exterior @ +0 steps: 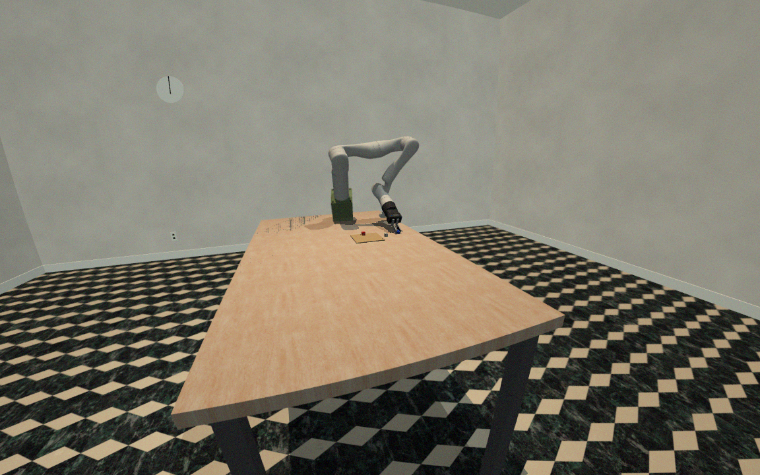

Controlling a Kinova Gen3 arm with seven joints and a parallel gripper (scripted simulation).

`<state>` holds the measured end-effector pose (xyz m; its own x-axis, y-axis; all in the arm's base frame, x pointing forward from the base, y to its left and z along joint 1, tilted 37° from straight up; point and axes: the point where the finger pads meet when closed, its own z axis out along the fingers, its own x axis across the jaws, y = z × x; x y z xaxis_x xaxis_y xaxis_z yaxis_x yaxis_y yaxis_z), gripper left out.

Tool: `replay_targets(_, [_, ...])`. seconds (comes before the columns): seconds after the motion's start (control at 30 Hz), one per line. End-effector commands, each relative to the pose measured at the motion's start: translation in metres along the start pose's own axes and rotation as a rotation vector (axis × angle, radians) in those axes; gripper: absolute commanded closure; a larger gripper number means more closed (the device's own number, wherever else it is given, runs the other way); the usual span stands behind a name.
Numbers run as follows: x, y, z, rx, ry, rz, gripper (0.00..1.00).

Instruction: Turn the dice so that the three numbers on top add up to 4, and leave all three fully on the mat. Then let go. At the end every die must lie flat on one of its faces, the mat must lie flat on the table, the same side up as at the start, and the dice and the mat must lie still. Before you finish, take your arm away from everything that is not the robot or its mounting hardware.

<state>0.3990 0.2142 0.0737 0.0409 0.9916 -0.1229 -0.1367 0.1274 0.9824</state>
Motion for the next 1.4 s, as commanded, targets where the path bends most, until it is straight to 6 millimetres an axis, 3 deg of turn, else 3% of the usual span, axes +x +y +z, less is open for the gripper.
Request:
replay_targets(0.0, [-0.0002,0.0000,0.0002,-0.001,0.000,-0.001,0.66])
replay_targets(1.23, [-0.0002,-0.0001,0.0002,-0.001,0.000,-0.001,0.66])
replay_targets(1.37, [-0.0002,-0.0001,0.0002,-0.001,0.000,-0.001,0.54])
